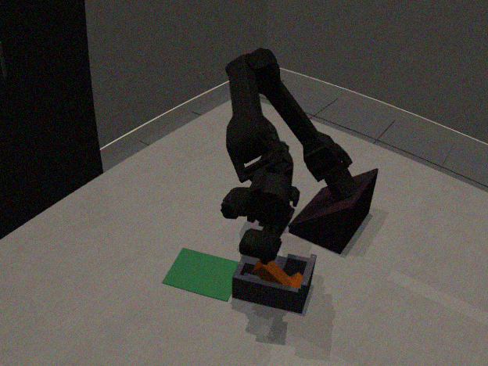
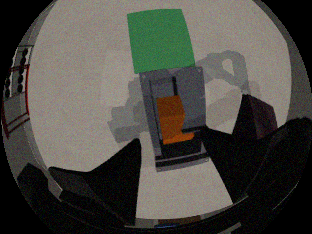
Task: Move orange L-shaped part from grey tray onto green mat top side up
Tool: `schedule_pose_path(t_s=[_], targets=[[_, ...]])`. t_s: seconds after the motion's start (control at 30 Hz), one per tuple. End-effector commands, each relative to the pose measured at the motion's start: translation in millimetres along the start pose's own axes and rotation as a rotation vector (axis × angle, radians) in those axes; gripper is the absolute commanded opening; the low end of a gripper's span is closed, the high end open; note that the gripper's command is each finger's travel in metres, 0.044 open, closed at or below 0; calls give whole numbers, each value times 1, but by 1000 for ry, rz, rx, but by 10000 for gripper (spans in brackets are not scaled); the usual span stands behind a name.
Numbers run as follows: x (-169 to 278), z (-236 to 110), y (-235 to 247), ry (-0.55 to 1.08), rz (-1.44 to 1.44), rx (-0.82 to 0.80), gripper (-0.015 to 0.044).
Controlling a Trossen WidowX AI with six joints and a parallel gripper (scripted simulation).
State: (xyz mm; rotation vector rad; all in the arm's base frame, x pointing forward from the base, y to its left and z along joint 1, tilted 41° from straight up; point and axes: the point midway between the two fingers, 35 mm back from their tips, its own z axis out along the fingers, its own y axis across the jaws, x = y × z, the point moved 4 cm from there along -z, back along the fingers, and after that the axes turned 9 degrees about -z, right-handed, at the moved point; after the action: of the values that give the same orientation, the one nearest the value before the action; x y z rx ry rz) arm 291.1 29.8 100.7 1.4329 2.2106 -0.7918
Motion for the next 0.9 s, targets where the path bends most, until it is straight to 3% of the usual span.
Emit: schedule_pose_path(t_s=[0.0, 0.87], targets=[[0, 14, -4, -3, -8, 14, 280], [0, 51, -4, -3, -8, 14, 280]])
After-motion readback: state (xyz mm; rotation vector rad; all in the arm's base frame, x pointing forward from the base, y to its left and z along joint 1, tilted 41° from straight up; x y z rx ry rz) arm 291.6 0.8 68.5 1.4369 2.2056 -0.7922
